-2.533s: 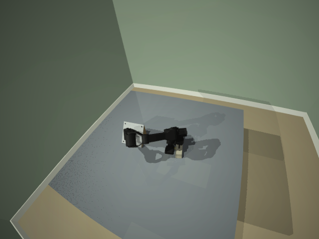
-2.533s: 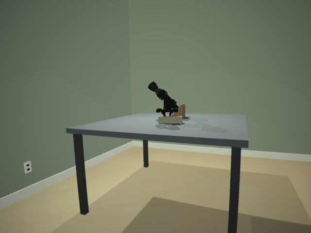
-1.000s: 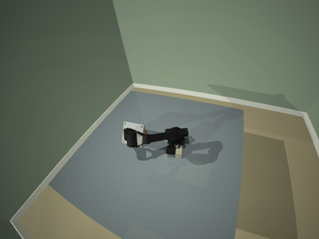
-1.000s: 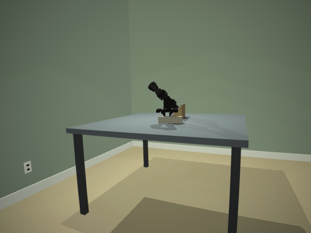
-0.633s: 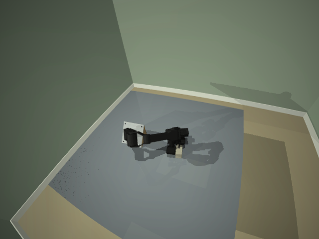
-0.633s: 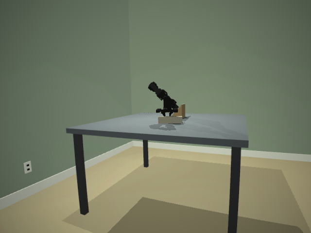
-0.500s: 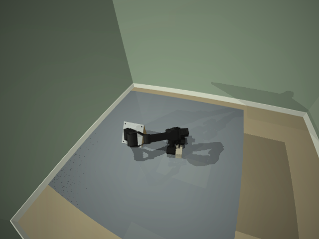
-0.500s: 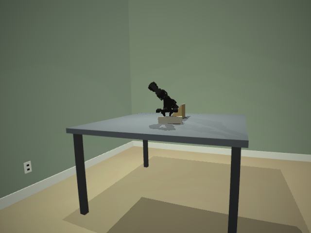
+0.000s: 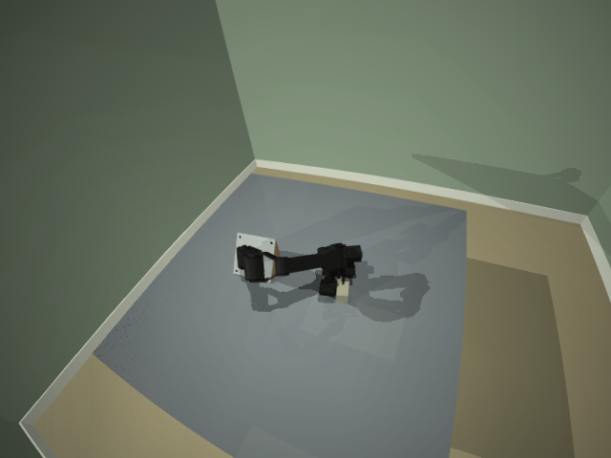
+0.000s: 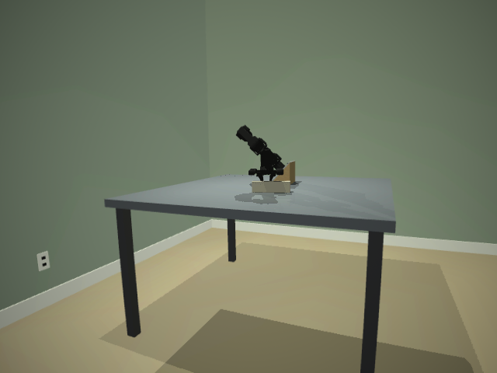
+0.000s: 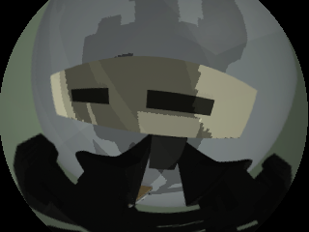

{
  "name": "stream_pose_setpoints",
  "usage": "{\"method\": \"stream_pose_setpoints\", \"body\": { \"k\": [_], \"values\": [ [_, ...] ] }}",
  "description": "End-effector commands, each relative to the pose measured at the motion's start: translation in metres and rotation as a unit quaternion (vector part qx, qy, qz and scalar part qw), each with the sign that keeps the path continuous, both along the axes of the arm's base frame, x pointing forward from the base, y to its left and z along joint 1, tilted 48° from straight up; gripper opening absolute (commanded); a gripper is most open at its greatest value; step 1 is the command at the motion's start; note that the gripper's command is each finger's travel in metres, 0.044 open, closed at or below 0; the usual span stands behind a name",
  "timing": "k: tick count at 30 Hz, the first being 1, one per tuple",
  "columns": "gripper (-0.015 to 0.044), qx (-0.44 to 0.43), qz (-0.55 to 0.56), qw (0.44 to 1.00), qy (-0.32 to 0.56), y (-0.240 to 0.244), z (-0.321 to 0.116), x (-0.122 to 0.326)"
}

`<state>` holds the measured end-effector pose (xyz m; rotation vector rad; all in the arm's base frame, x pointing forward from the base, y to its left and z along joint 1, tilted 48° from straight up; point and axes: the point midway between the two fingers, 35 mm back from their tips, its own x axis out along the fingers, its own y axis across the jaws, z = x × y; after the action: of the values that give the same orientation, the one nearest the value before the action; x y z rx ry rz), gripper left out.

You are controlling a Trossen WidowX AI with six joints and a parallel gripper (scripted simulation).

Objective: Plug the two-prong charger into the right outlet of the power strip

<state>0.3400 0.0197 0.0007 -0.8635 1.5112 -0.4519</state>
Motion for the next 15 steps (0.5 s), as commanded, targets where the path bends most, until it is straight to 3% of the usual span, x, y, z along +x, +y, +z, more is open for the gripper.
{"method": "stream_pose_setpoints", "body": {
  "k": [1, 15],
  "values": [
    [0.0000, 0.001, 0.002, 1.000, -0.005, 0.0012, 0.0010, 0.0061],
    [0.0000, 0.001, 0.002, 1.000, -0.006, 0.0027, 0.0006, 0.0115]
  ]
}}
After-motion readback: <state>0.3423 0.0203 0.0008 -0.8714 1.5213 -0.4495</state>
